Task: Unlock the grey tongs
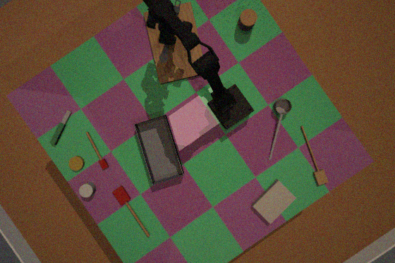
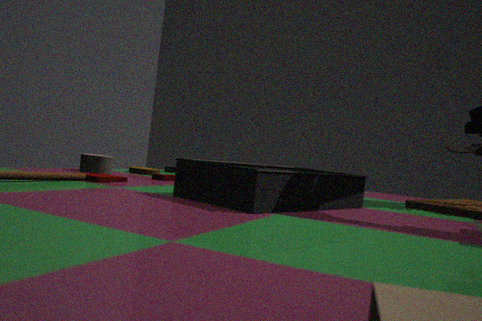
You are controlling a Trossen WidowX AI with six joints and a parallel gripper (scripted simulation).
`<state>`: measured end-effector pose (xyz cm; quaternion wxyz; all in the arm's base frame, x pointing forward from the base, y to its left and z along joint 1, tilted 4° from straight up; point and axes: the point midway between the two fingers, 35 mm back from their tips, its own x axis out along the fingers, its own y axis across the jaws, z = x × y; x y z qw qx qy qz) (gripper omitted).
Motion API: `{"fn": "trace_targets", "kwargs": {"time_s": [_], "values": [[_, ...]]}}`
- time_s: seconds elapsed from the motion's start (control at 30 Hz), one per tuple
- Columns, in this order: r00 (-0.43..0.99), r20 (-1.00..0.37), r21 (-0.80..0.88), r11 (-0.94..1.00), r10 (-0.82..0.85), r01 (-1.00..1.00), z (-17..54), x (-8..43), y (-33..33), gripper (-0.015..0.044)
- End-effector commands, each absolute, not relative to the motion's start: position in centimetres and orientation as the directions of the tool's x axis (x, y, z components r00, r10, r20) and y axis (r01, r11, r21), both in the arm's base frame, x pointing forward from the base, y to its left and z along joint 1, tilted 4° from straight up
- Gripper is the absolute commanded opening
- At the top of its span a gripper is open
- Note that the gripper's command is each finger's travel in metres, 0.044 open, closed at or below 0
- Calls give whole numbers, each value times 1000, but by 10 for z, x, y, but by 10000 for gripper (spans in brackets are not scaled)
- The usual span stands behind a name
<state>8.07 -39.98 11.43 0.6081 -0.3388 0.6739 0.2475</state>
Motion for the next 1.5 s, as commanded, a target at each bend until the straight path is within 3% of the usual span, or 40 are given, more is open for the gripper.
{"fn": "trace_targets", "kwargs": {"time_s": [0.0,1.47], "values": [[49,-993,-109,660,-108,-744,118,81,-400,-150],[46,-993,-105,658,-106,-746,68,83,-406,-150]]}}
